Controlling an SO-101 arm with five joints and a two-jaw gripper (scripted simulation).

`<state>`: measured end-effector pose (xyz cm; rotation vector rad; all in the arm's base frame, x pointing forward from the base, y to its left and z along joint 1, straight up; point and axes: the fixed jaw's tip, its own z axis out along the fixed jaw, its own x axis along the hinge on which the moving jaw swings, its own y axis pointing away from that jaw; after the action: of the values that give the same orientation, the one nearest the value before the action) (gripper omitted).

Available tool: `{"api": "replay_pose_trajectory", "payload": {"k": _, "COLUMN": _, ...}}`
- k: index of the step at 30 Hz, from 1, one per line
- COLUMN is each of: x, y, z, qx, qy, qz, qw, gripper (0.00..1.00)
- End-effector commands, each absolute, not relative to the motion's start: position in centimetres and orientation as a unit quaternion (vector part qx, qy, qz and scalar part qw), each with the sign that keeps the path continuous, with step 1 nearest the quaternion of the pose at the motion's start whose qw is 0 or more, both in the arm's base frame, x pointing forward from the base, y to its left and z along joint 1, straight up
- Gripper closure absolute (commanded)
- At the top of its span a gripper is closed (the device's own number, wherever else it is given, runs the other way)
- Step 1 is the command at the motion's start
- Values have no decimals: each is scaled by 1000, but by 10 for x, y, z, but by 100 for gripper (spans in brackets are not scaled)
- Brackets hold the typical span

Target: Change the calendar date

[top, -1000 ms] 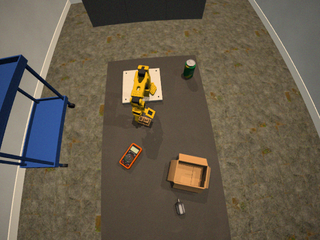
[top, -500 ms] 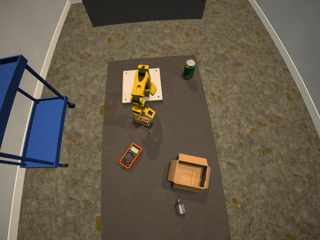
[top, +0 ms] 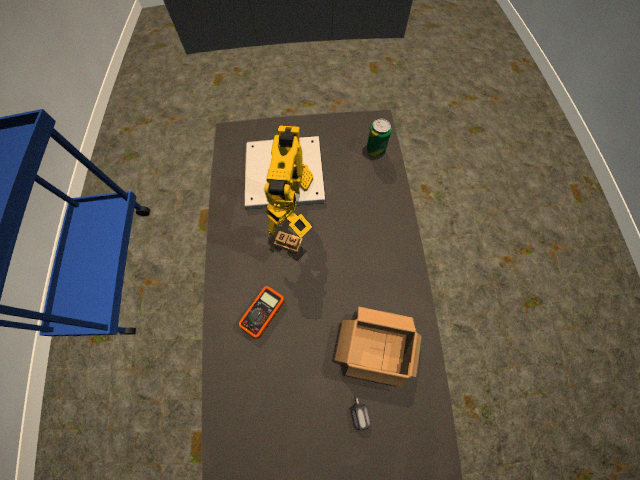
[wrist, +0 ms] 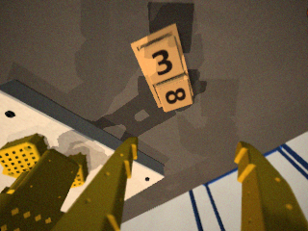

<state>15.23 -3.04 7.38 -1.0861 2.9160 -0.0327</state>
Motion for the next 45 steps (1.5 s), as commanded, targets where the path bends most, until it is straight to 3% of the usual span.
{"api": "replay_pose_trajectory", "payload": {"k": 1, "x": 147, "y": -23, "z": 80, "qx": -286, "qy": 958, "qz": -13, "qw": 25, "gripper": 64}}
{"api": "replay_pose_trajectory", "payload": {"k": 19, "x": 135, "y": -7, "z": 96, "qx": -46, "qy": 997, "qz": -10, "qw": 64, "gripper": 64}}
{"api": "replay_pose_trajectory", "payload": {"k": 45, "x": 134, "y": -4, "z": 99, "qx": 13, "qy": 997, "qz": -6, "qw": 79, "gripper": 64}}
